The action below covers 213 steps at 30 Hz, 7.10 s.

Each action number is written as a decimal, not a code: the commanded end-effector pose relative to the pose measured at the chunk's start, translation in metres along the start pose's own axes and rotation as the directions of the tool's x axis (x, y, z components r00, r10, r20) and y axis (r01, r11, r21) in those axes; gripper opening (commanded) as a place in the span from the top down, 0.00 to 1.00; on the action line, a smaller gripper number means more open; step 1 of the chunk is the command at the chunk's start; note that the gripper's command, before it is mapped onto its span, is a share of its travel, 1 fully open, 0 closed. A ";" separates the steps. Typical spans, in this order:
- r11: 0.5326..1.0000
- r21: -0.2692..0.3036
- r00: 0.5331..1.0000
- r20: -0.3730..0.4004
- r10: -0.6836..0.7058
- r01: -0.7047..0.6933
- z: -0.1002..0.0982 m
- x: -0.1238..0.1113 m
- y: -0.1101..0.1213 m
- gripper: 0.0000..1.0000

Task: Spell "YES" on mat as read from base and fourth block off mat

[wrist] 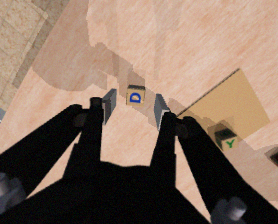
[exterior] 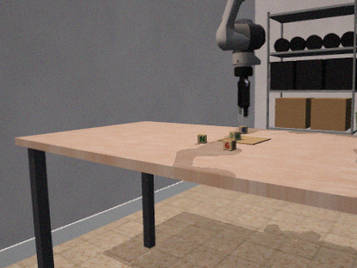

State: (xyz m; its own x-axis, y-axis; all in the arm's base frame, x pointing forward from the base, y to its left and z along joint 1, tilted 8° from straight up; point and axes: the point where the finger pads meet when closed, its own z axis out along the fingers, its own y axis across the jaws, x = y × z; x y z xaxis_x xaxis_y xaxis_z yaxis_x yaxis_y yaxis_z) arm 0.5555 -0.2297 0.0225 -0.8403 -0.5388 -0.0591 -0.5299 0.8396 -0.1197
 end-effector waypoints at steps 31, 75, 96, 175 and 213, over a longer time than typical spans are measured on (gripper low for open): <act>1.000 0.002 1.000 0.002 -0.004 0.004 0.000 -0.001 -0.001 0.60; 1.000 0.002 1.000 0.002 -0.004 0.004 0.000 -0.002 -0.002 0.60; 1.000 0.002 1.000 0.002 -0.004 0.004 0.000 -0.001 -0.001 0.60; 1.000 0.002 1.000 0.002 -0.004 0.004 0.000 -0.001 -0.001 0.60; 1.000 0.002 1.000 0.002 -0.004 0.004 0.037 -0.001 -0.001 0.60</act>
State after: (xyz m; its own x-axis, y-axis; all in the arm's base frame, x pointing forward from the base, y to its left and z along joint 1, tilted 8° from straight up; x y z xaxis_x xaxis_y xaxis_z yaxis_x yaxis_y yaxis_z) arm 0.5586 -0.2312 -0.0145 -0.8428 -0.5351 -0.0577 -0.5267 0.8421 -0.1158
